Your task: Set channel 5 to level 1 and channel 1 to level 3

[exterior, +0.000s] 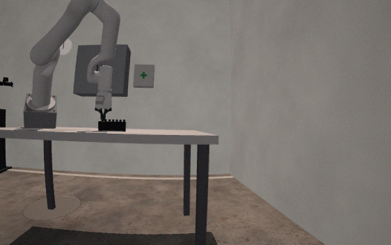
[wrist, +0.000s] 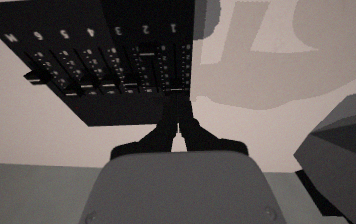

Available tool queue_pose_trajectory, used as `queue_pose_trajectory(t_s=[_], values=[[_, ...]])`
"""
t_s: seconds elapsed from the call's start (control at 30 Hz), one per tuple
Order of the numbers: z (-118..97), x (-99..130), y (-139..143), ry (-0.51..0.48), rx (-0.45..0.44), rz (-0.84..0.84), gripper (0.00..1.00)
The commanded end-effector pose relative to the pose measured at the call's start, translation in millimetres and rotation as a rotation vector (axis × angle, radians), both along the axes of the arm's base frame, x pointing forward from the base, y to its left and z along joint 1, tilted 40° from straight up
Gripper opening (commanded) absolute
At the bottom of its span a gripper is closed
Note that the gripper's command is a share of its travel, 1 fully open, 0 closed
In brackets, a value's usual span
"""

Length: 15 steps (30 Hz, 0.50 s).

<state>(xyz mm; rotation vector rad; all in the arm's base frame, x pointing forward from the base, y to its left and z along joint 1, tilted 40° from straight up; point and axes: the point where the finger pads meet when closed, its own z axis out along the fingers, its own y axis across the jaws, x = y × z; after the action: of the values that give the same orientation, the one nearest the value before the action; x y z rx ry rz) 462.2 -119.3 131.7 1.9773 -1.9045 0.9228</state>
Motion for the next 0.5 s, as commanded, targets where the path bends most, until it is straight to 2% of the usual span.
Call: queue_pose_trajectory(t_s=[0.0,0.47], values=[[1.4,0.3,-1.3,-0.001,-0.001,0.0,0.0],[6.5,-0.1,-8.2,-0.001,-0.001,0.0,0.0]])
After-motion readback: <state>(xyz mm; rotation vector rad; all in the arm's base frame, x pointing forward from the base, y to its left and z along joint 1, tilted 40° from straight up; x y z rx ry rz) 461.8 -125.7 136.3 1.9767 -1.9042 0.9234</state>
